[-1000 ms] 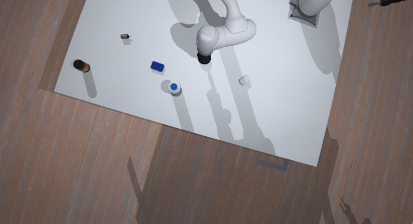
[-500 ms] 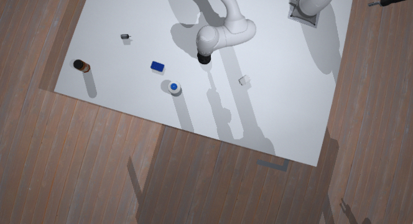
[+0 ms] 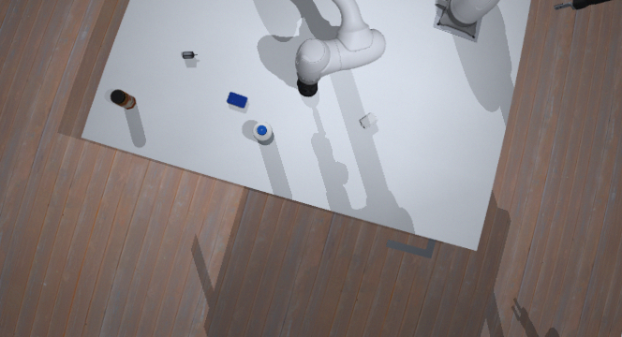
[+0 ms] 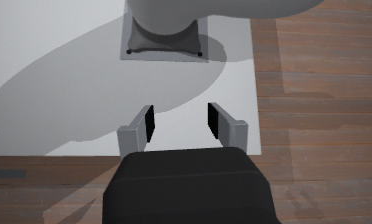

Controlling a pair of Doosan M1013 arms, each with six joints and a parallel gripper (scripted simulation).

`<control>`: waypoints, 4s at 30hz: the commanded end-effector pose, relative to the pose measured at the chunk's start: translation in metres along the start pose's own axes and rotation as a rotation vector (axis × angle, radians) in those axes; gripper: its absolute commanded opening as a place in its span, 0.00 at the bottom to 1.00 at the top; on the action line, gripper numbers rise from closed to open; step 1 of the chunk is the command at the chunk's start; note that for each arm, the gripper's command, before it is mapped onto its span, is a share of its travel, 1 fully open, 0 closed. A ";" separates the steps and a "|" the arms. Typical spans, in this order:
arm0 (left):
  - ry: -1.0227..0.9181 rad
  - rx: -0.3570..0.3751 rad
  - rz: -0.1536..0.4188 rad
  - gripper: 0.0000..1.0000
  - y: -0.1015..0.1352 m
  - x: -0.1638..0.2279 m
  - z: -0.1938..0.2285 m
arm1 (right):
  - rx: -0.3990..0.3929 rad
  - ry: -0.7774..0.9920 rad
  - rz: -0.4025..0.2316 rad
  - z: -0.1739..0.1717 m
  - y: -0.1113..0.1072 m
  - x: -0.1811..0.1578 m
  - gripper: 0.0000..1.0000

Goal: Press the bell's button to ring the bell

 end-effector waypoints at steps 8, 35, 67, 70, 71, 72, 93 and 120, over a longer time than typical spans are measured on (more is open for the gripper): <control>0.000 -0.001 0.000 1.00 -0.001 0.000 0.000 | -0.001 0.000 -0.001 0.000 0.000 0.000 0.17; 0.000 -0.001 0.000 1.00 -0.001 0.000 0.000 | -0.001 0.000 -0.001 0.000 0.000 0.000 0.17; 0.000 -0.001 0.000 1.00 -0.001 0.000 0.000 | -0.001 0.000 -0.001 0.000 -0.045 0.000 0.17; 0.000 -0.001 0.000 1.00 -0.001 0.000 0.000 | -0.001 0.000 -0.002 0.000 -0.053 0.000 0.17; 0.000 -0.001 0.000 1.00 -0.001 0.000 0.000 | -0.001 0.000 -0.002 0.000 -0.055 0.000 0.17; 0.000 -0.001 0.000 1.00 -0.001 0.000 0.000 | -0.001 0.000 -0.002 0.000 -0.057 0.000 0.17; 0.000 -0.001 0.000 1.00 -0.001 0.000 0.000 | -0.001 0.000 -0.002 0.000 -0.070 0.000 0.17; 0.000 -0.001 0.000 1.00 -0.001 0.000 0.000 | -0.001 0.000 -0.002 0.000 -0.070 0.000 0.17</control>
Point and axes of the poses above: on each arm, the point where the finger pads meet when closed, its own y axis out along the fingers, its own x axis across the jaws, z = x × y, the point moved 2 cm from there along -y, back along the fingers, and after that the axes turned 8 degrees about -y, right-handed, at the moved point
